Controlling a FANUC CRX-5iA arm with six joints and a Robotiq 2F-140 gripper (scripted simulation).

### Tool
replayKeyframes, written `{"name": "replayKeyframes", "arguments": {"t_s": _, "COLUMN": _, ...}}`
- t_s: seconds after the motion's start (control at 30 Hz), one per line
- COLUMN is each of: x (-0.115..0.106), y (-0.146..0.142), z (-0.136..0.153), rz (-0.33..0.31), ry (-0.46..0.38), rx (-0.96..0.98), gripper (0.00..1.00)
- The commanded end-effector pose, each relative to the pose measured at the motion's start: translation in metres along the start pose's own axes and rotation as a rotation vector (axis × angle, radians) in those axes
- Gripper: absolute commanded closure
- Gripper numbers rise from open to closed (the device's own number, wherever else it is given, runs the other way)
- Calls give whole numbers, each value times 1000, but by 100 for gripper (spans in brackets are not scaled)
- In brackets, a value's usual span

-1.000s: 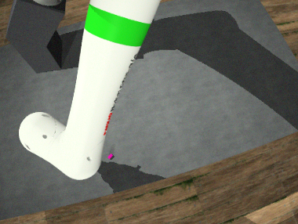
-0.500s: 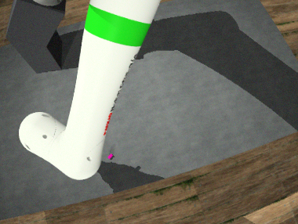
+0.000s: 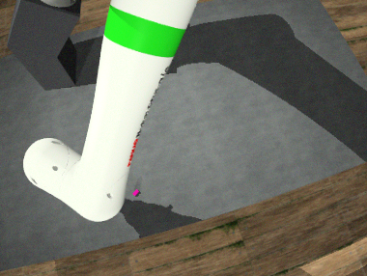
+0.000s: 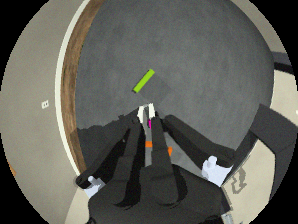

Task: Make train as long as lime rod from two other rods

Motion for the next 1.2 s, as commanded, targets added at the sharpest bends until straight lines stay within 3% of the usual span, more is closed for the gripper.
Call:
{"name": "replayKeyframes", "arguments": {"t_s": 0.0, "x": 0, "y": 0, "z": 0, "rz": 0, "ry": 0, "rx": 0, "gripper": 90}}
{"name": "replayKeyframes", "arguments": {"t_s": 0.27, "x": 0, "y": 0, "z": 0, "rz": 0, "ry": 0, "rx": 0, "gripper": 85}}
{"name": "replayKeyframes", "arguments": {"t_s": 0.77, "x": -3, "y": 0, "z": 0, "rz": 0, "ry": 0, "rx": 0, "gripper": 85}}
{"name": "replayKeyframes", "arguments": {"t_s": 1.17, "x": -56, "y": 0, "z": 0, "rz": 0, "ry": 0, "rx": 0, "gripper": 85}}
Point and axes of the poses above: the point where the finger pads meet when closed, its own x axis out along the fingers, its own y axis across the jaws, z = x × y, the point moved 3 cm from there along -x, back along the fingers, and after that the axes turned 3 degrees about -x, right-handed, at the moved point
